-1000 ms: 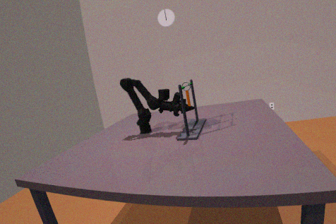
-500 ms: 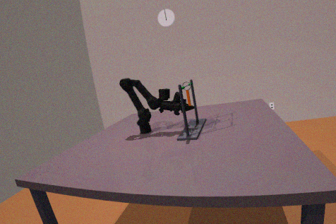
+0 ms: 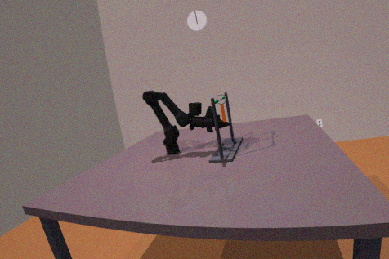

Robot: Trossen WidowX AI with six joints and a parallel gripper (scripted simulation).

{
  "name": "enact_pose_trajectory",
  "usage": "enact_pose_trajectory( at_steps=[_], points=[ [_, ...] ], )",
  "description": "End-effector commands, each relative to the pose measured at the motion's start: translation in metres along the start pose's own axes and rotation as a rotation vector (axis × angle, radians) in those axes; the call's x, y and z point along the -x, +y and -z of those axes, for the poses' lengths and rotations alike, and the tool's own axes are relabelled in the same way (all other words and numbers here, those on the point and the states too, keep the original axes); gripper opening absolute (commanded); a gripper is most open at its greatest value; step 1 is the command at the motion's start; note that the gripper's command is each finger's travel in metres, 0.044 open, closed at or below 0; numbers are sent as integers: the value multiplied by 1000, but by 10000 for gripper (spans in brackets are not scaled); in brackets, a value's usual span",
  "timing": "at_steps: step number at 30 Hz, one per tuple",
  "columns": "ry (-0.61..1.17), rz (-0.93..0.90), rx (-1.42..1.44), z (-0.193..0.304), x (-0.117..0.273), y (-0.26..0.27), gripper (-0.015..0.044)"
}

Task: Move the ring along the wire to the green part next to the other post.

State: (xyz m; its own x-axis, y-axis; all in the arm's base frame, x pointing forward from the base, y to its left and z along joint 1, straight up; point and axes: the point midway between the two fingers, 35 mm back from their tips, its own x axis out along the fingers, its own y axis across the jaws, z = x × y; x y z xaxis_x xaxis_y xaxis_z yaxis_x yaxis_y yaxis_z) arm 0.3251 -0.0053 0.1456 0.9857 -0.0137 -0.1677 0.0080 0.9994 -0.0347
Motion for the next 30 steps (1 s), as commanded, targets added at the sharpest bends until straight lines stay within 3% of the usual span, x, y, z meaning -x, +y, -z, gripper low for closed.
enact_pose_trajectory(
  at_steps=[1, 30],
  points=[
    [2, 2, -3, 1, 1, 5, -150],
    [4, 14, -41, 0, 0, 38, -150]
  ],
)
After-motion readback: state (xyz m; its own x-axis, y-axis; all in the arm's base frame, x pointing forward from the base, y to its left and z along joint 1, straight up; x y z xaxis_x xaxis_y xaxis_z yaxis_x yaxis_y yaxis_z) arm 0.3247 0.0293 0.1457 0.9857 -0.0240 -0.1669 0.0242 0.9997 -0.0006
